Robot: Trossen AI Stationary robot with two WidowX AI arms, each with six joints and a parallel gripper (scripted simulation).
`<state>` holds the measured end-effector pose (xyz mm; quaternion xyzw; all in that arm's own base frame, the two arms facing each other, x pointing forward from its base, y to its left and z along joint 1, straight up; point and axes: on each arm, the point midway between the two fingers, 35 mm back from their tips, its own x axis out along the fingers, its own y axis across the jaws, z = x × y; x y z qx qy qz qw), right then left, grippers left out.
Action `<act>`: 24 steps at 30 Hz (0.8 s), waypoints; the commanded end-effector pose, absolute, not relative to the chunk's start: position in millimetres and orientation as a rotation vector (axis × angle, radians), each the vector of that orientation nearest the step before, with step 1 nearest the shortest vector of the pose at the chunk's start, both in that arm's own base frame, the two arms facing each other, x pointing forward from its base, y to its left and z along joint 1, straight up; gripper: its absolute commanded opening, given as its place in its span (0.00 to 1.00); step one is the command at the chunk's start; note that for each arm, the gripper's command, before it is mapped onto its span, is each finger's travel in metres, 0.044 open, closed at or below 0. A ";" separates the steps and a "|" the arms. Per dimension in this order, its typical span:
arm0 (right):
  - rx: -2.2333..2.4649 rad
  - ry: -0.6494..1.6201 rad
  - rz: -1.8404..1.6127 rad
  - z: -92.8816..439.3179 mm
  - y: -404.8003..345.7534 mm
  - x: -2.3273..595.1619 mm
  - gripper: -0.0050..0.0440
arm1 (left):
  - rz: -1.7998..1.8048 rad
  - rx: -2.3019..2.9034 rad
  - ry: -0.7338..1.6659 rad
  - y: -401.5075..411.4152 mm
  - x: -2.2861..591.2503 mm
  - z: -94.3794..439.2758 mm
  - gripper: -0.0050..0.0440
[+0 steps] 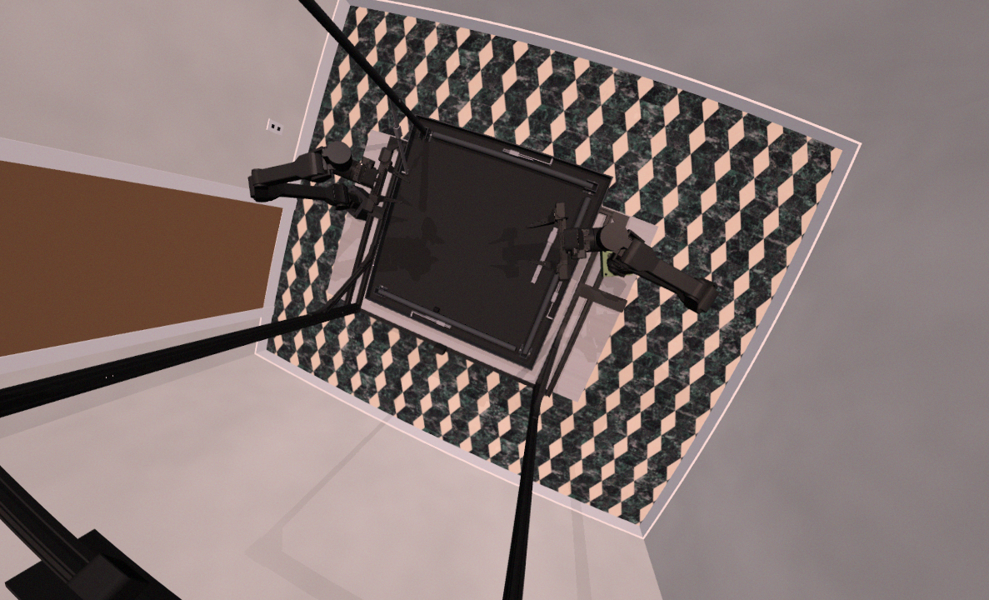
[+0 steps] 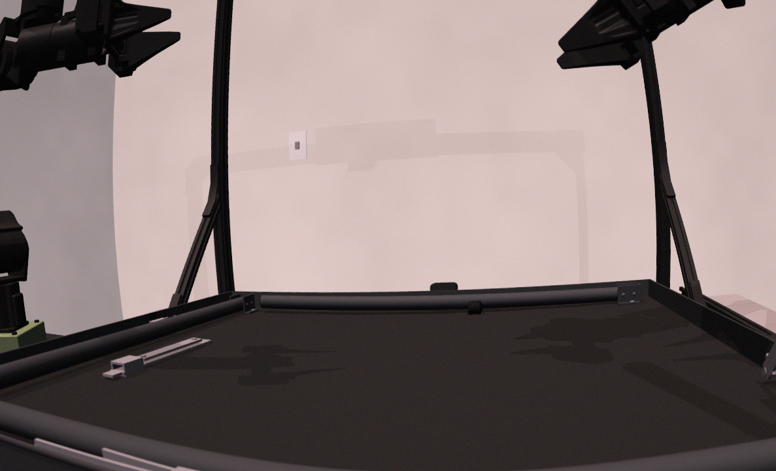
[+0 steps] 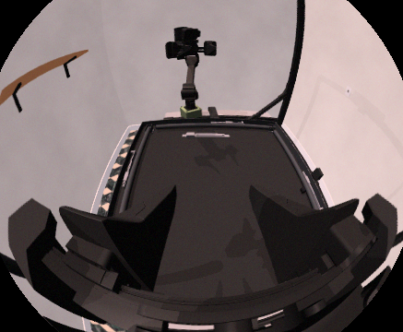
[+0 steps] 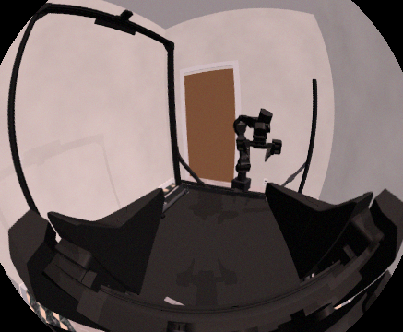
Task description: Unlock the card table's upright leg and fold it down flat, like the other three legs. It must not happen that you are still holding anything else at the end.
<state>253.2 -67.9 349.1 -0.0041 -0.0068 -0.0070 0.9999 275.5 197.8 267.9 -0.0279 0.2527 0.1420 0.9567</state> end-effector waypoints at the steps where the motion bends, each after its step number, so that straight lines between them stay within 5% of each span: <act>1: -0.010 -0.016 -0.001 358.9 -72.2 236.6 0.92 | 0.300 -0.124 0.589 227.8 253.7 264.2 0.69; 24: -0.004 -0.003 -0.001 373.8 -64.7 182.8 0.92 | 0.414 -0.511 0.586 294.7 132.7 270.9 0.69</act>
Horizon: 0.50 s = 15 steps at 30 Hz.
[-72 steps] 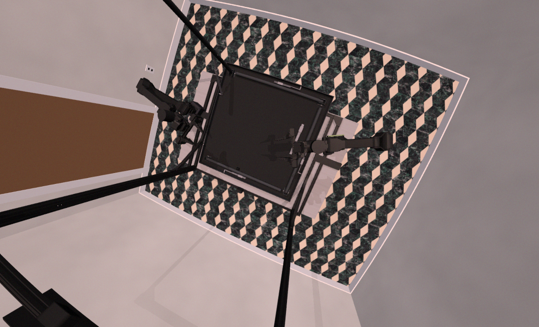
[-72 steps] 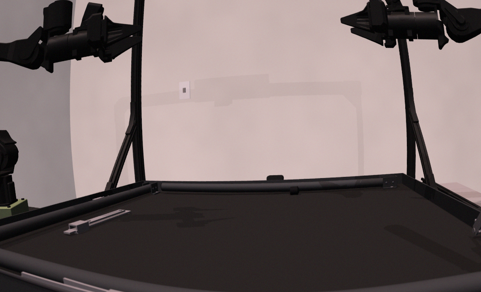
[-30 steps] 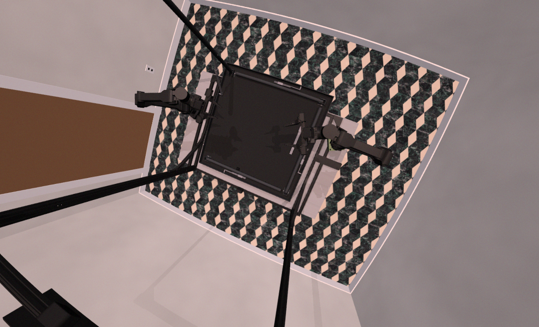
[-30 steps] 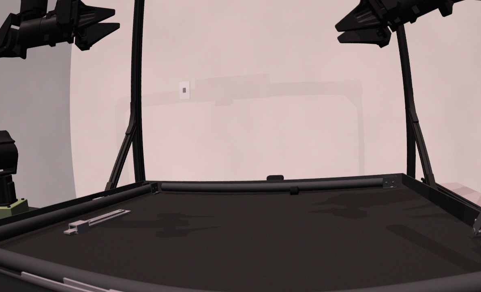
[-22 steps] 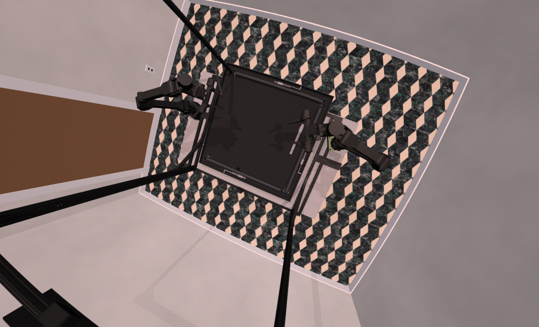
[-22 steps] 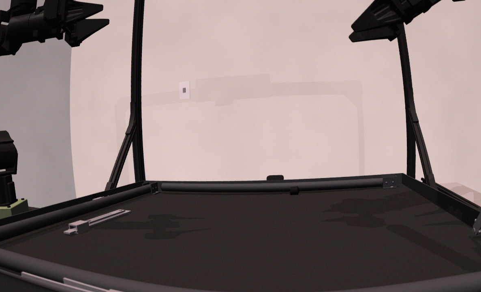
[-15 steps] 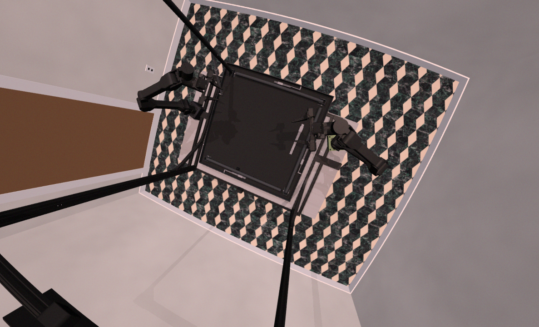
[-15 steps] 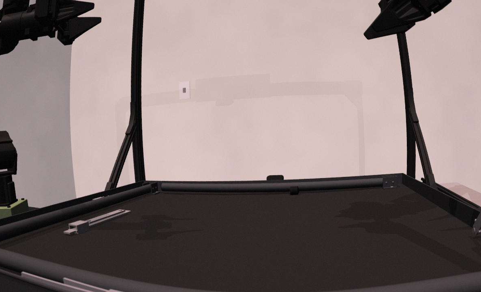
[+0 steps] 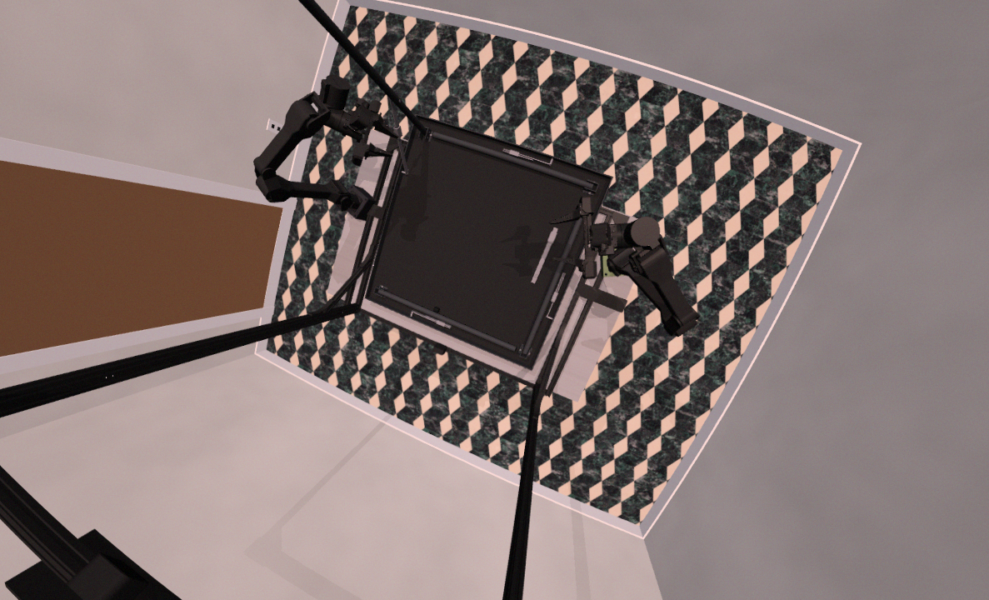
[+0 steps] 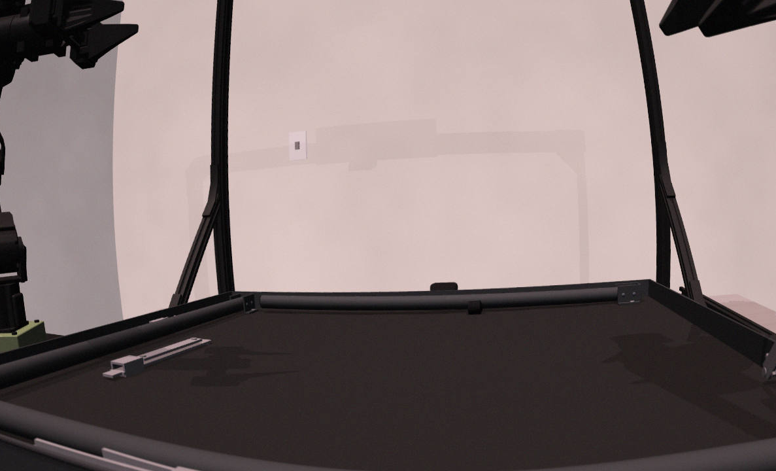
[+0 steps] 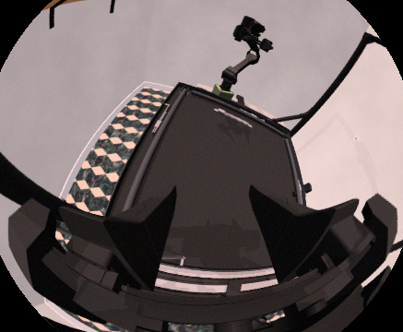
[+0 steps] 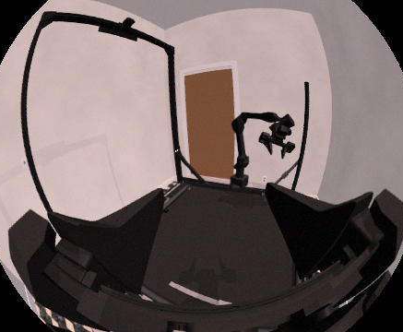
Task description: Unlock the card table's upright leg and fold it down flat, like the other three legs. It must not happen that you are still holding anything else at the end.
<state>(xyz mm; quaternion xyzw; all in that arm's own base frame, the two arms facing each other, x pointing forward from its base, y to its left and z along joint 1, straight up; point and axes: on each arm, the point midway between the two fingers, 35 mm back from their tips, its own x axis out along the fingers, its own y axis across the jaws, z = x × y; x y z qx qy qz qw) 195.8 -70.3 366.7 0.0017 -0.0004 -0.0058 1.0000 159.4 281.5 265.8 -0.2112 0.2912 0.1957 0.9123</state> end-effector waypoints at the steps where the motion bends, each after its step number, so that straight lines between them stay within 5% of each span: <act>1: -0.004 -0.003 -0.001 374.3 -63.5 180.8 0.92 | 0.420 -0.527 0.577 296.6 127.0 272.3 0.69; 15: -0.001 0.000 0.000 380.0 -44.7 160.5 0.92 | 0.506 -0.728 0.418 309.4 56.2 293.2 0.69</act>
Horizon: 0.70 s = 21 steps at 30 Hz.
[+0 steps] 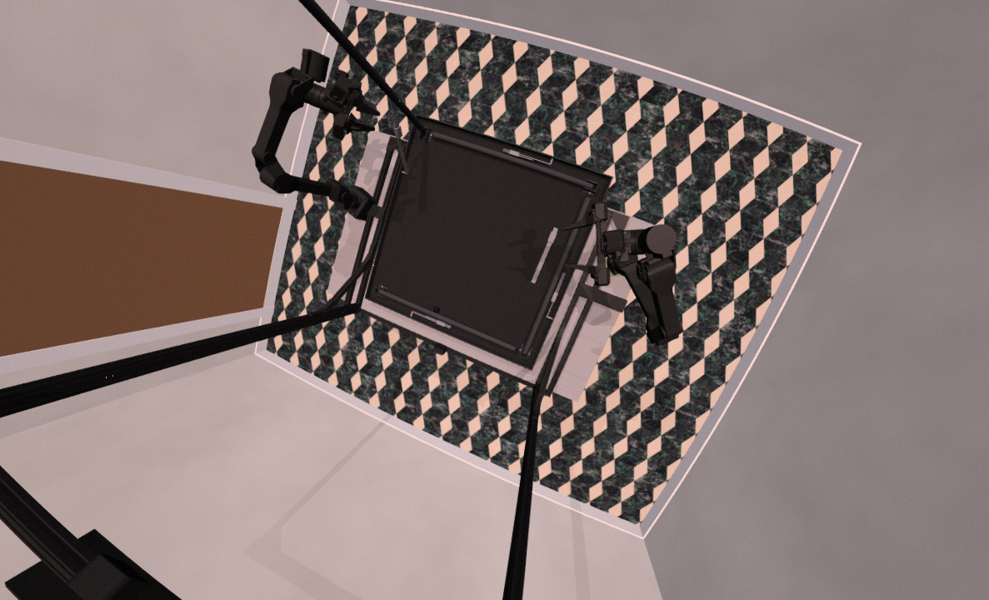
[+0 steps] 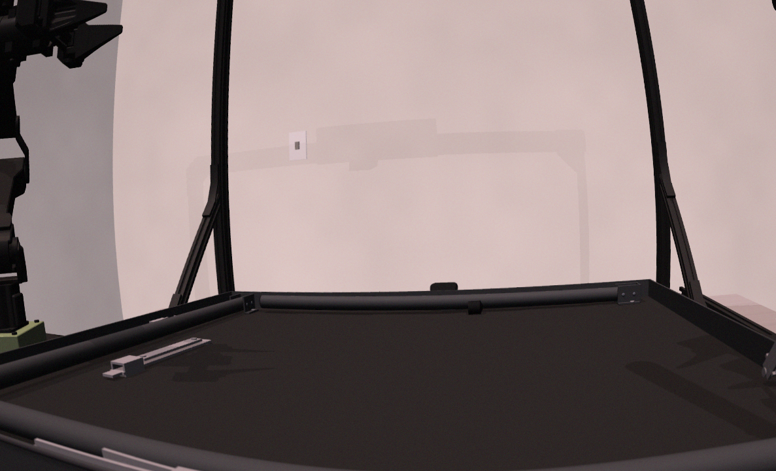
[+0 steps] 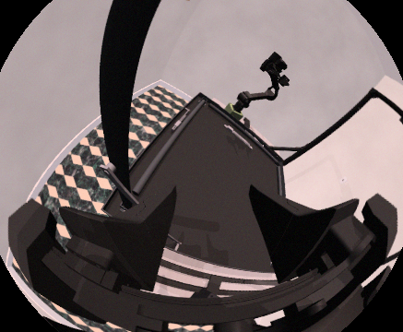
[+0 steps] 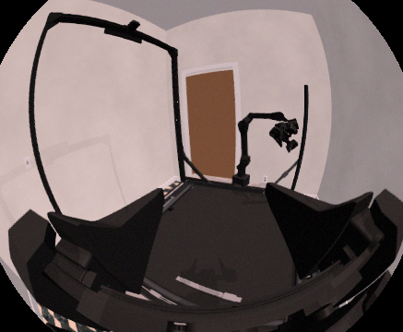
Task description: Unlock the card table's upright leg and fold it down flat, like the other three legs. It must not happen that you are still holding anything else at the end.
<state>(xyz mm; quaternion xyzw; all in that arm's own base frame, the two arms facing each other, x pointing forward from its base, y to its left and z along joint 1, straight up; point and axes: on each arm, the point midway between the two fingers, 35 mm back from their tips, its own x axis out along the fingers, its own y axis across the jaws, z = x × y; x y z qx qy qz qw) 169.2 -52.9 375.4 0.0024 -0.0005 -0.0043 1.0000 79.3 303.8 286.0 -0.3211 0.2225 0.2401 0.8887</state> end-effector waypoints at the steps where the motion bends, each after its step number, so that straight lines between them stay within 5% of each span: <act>1: 0.000 0.000 0.000 380.4 -42.9 159.3 0.92 | 0.513 -0.744 0.401 309.7 50.3 295.2 0.69; 21: 0.000 0.000 0.000 380.9 -40.0 157.5 0.92 | 0.524 -0.778 0.373 308.8 41.5 298.4 0.69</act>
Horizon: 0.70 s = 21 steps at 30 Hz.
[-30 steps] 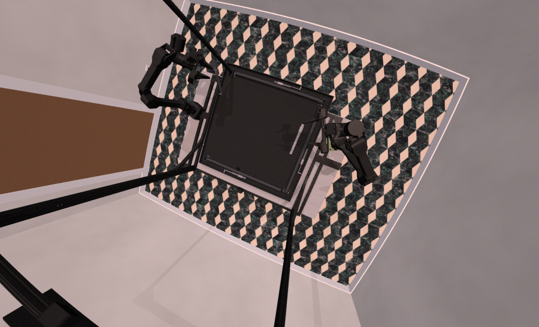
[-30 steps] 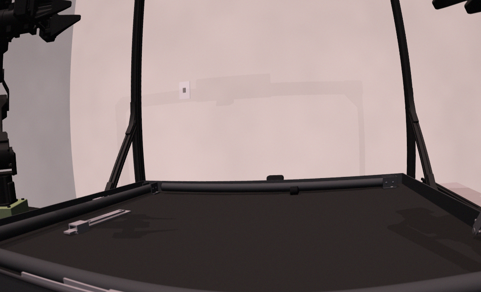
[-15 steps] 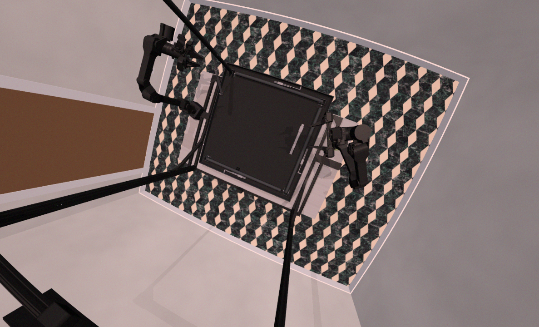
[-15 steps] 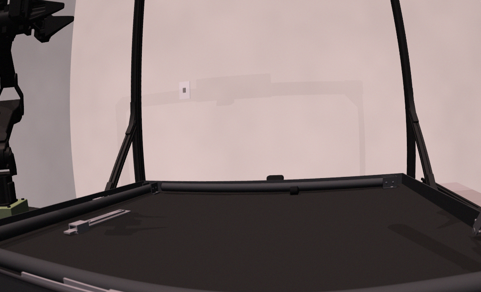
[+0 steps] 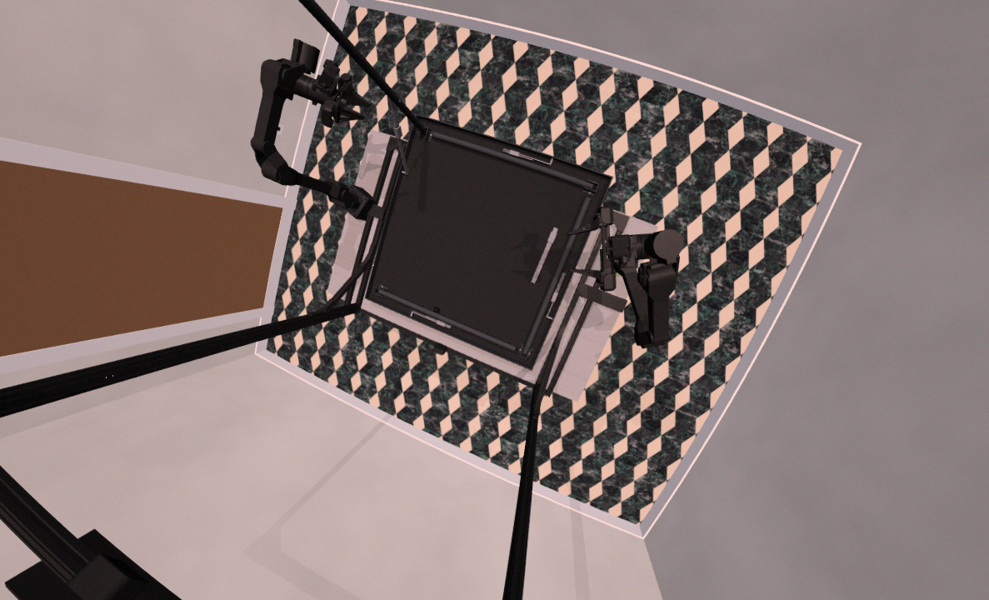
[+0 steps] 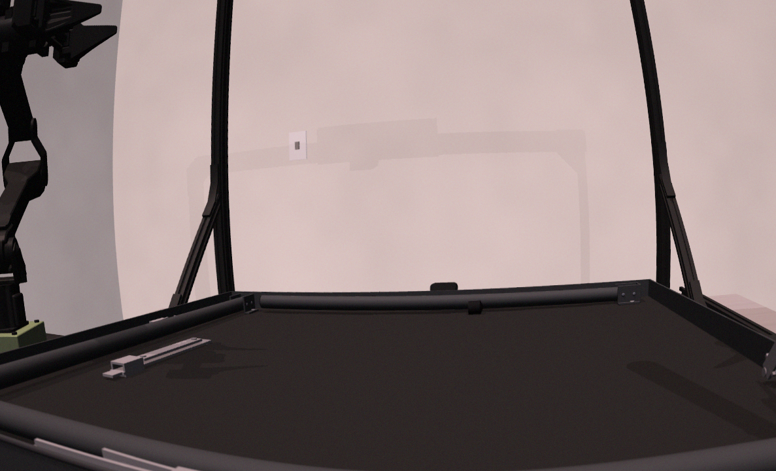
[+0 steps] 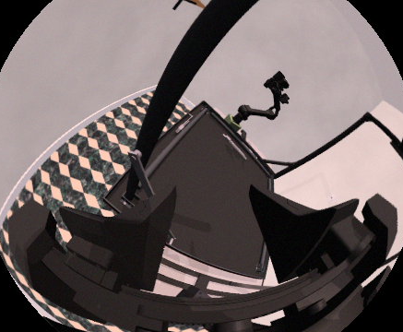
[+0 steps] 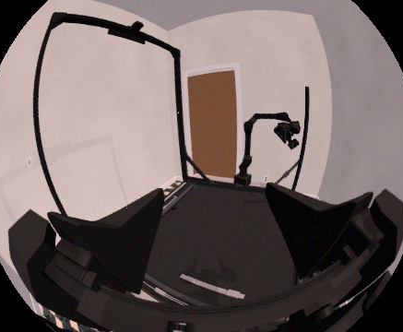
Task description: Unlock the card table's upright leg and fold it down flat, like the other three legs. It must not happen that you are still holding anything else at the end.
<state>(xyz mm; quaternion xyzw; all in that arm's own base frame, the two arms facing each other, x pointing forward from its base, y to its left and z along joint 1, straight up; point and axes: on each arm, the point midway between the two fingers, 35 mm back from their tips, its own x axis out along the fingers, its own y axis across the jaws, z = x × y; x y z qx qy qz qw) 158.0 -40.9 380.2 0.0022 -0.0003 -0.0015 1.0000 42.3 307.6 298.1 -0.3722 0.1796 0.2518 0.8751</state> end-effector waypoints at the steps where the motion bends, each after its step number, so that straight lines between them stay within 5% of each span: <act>1: 0.000 0.000 0.000 380.9 -40.0 157.5 0.92 | 0.524 -0.778 0.373 308.8 41.5 298.4 0.69; 15: 0.000 0.000 0.000 380.9 -40.0 157.5 0.92 | 0.524 -0.778 0.373 309.2 40.9 296.4 0.69; 21: 0.000 0.000 0.000 380.9 -40.0 157.5 0.92 | 0.524 -0.779 0.375 315.2 25.3 230.8 0.69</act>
